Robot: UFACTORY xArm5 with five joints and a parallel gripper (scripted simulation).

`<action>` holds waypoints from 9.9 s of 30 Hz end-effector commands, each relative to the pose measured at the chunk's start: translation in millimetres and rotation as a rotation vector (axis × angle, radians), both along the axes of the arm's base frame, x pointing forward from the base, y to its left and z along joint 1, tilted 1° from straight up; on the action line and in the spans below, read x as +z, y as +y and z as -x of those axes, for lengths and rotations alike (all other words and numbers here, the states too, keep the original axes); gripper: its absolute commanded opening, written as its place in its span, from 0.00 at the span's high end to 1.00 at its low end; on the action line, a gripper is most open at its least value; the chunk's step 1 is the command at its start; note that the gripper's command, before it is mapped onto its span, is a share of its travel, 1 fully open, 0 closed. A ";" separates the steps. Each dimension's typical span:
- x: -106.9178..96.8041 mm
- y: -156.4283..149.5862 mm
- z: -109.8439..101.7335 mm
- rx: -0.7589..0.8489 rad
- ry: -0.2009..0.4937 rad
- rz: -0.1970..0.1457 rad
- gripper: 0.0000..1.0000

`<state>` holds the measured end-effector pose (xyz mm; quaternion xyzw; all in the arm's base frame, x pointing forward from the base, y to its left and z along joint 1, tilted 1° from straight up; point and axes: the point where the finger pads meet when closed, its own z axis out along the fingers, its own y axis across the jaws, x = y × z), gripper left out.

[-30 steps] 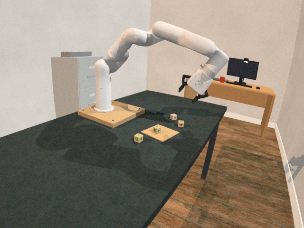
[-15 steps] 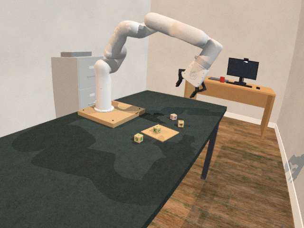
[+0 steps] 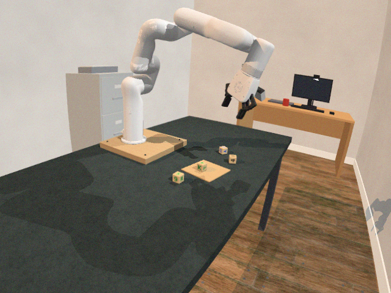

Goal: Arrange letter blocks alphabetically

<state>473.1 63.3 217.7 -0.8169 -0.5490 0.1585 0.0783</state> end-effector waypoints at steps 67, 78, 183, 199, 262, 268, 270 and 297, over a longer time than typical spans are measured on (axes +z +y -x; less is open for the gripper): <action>-80.6 -13.8 0.1 -0.445 -0.481 -0.010 0.00; -85.0 -11.7 -1.6 -0.417 -0.487 -0.015 0.00; -119.5 -263.8 32.4 -1.875 -0.431 0.218 0.00; -119.5 -263.8 32.4 -1.875 -0.431 0.218 0.00; -83.8 -82.7 63.5 -1.223 -0.344 0.171 0.00; -87.2 -70.1 55.3 -1.026 -0.353 0.135 0.00; -88.3 -66.1 52.9 -0.965 -0.355 0.124 0.00; -104.9 -11.7 26.1 -0.193 -0.363 -0.014 0.00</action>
